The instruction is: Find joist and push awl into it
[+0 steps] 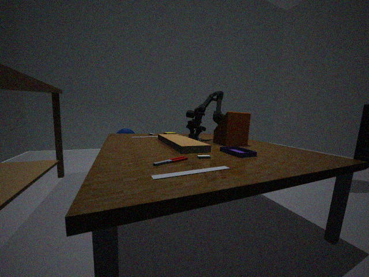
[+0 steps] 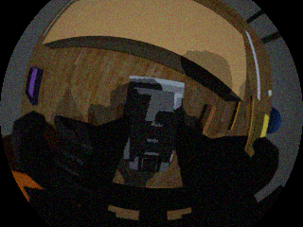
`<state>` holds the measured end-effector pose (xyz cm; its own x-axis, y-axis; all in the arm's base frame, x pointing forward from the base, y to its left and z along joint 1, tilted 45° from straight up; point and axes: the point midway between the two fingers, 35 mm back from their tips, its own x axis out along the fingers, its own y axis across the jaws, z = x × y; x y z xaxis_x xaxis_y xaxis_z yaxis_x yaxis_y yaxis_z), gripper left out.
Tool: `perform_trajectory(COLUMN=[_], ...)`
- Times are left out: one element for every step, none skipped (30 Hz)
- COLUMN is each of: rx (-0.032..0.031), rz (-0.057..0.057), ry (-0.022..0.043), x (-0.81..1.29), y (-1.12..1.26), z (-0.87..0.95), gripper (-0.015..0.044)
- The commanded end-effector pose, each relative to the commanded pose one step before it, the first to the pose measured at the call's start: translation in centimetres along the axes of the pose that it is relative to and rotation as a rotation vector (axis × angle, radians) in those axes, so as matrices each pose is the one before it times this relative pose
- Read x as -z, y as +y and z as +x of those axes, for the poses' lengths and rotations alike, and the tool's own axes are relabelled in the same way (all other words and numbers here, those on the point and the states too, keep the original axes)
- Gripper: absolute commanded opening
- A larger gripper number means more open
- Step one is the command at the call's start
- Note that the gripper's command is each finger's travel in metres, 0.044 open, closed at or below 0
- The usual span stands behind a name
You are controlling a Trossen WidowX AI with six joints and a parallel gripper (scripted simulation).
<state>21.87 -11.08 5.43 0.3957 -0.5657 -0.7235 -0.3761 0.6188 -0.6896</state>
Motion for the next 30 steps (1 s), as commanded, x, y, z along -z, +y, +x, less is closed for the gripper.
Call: perform_trajectory(rx=[-0.00238,0.00000,0.00000,0.00000,0.00000,0.00000,0.00000,-0.00057,-0.00113,-0.00159,-0.00202,-0.00237,-0.00260,-0.00256,-0.00235,-0.00210,-0.00185,-0.00159,-0.00134,-0.00108,-0.00083,-0.00057,-0.00032,-0.00006,0.00019,0.00044,0.00070,0.00095,0.00119,0.00144], rz=[-0.0034,0.0000,0.0000,0.0000,0.0000,0.0000,0.0000,0.0002,0.0004,0.0005,0.0007,0.0008,0.0008,0.0008,0.0007,0.0006,0.0005,0.0004,0.0003,0.0002,0.0001,0.0001,0.0000,-0.0001,-0.0002,-0.0002,-0.0003,-0.0004,-0.0004,-0.0005], ry=[-0.00344,0.00000,0.00000,0.00000,0.00000,0.00000,0.00000,-0.00001,0.00000,0.00001,0.00003,0.00008,0.00014,0.00020,0.00024,0.00028,0.00030,0.00032,0.00033,0.00032,0.00031,0.00029,0.00026,0.00023,0.00018,0.00012,0.00006,-0.00001,-0.00010,-0.00019], x=[-0.048,0.000,0.000,0.000,0.000,0.000,0.000,-0.035,-0.071,-0.102,-0.131,-0.159,-0.181,-0.186,-0.180,-0.172,-0.164,-0.155,-0.146,-0.138,-0.129,-0.120,-0.111,-0.102,-0.093,-0.084,-0.075,-0.067,-0.058,-0.049], y=[0.046,0.000,0.000,0.000,0.000,0.000,0.000,0.004,0.009,0.013,0.017,0.021,0.025,0.027,0.028,0.027,0.027,0.026,0.025,0.024,0.022,0.020,0.018,0.015,0.013,0.010,0.006,0.003,-0.001,-0.005], z=[0.017,0.000,0.000,0.000,0.000,0.000,0.000,-0.048,-0.098,-0.144,-0.192,-0.242,-0.291,-0.319,-0.329,-0.336,-0.342,-0.347,-0.353,-0.358,-0.363,-0.368,-0.372,-0.377,-0.381,-0.384,-0.388,-0.391,-0.394,-0.396], gripper=[0.0202,0.0195,0.0188,0.0182,0.0175,0.0168,0.0162,0.0135,0.0109,0.0083,0.0057,0.0030,0.0004,0.0000,0.0000,0.0000,0.0000,0.0000,0.0000,0.0000,0.0000,0.0000,0.0000,0.0000,0.0000,0.0000,0.0000,0.0000,0.0000,0.0000])
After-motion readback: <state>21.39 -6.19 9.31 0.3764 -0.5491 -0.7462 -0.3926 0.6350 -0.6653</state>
